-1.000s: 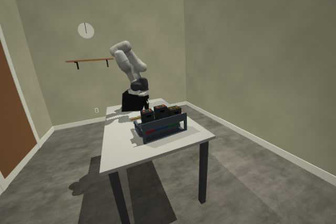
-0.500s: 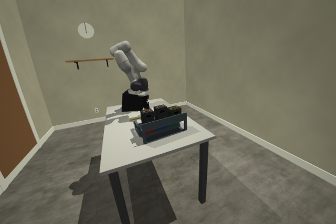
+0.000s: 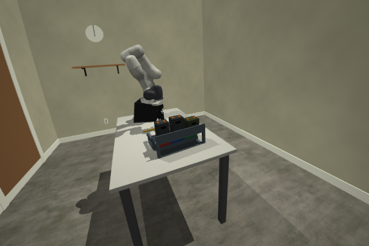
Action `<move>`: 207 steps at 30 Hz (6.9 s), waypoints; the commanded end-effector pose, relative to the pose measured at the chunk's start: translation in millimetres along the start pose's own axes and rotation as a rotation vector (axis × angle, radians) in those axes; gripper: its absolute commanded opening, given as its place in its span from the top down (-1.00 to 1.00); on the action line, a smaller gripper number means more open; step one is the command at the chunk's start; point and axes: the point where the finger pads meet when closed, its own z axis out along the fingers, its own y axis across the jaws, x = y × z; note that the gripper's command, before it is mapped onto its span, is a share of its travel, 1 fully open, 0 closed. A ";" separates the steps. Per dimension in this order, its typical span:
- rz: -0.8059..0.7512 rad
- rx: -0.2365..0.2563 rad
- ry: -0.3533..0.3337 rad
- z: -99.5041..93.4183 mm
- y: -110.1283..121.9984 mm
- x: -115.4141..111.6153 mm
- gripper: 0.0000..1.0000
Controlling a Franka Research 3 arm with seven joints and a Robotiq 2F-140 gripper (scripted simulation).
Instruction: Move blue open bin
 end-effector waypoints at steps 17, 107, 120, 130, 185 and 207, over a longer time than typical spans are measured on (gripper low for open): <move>0.000 0.000 0.000 0.0 -0.1 0.0 -0.15; 0.000 0.000 0.000 -132.1 -1.2 -3.2 -0.15; 0.000 0.000 0.000 -131.9 -1.7 -3.9 -0.15; 0.070 0.031 0.019 -108.9 1.4 1.4 -0.15; 0.000 0.000 0.000 -131.4 -3.0 -5.6 -0.15; 0.000 0.000 0.000 -131.3 -3.2 -5.9 -0.15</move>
